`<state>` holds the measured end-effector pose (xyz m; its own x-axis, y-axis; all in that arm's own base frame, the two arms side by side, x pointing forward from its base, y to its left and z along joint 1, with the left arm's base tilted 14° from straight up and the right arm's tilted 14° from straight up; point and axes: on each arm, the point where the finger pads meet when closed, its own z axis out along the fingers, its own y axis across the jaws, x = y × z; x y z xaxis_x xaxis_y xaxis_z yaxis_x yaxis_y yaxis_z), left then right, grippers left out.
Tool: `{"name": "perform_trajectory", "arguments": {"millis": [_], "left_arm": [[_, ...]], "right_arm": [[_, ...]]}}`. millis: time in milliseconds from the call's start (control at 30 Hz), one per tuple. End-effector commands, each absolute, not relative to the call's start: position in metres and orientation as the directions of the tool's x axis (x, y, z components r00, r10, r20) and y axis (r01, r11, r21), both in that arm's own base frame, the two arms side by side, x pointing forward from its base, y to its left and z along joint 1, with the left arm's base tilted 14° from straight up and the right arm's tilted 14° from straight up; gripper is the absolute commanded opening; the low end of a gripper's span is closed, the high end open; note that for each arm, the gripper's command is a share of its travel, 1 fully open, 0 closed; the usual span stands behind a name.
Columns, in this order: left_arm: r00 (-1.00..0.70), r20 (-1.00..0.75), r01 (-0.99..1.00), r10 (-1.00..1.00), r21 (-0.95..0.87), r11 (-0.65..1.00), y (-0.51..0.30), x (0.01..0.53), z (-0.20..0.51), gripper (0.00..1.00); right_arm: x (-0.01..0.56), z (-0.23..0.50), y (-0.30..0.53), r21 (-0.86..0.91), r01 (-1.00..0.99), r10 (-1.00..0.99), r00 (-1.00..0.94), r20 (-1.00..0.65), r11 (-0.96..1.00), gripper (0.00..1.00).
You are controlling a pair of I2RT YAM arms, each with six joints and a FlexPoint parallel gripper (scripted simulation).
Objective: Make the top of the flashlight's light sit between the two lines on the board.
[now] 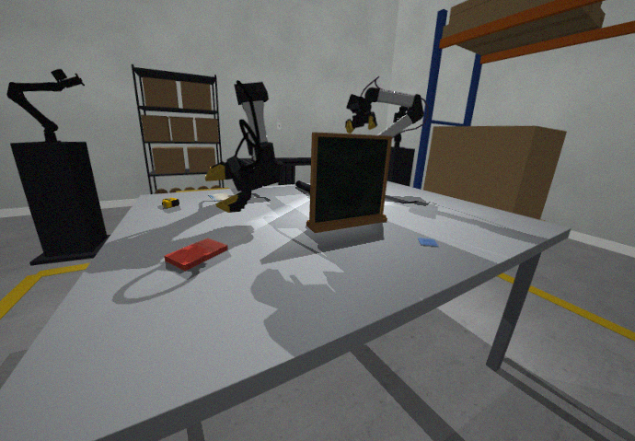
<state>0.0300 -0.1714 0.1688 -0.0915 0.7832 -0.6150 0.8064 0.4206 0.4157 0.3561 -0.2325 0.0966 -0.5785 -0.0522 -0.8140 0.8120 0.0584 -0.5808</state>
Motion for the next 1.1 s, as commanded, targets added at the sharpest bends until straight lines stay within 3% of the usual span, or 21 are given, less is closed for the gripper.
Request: {"name": "perform_trajectory", "arguments": {"millis": [0,1067], "left_arm": [[-0.090,-0.618,0.808,0.781,0.413,0.420,-0.173,0.029,0.170,1.00],[-0.090,-0.618,0.808,0.781,0.413,0.420,-0.173,0.029,0.170,1.00]], "right_arm": [[0.380,0.124,-0.216,-0.560,0.818,-0.102,-0.551,-0.828,0.128,0.95],[0.441,0.263,-0.073,-0.527,0.700,-0.382,-0.373,-0.846,0.483,0.95]]}}
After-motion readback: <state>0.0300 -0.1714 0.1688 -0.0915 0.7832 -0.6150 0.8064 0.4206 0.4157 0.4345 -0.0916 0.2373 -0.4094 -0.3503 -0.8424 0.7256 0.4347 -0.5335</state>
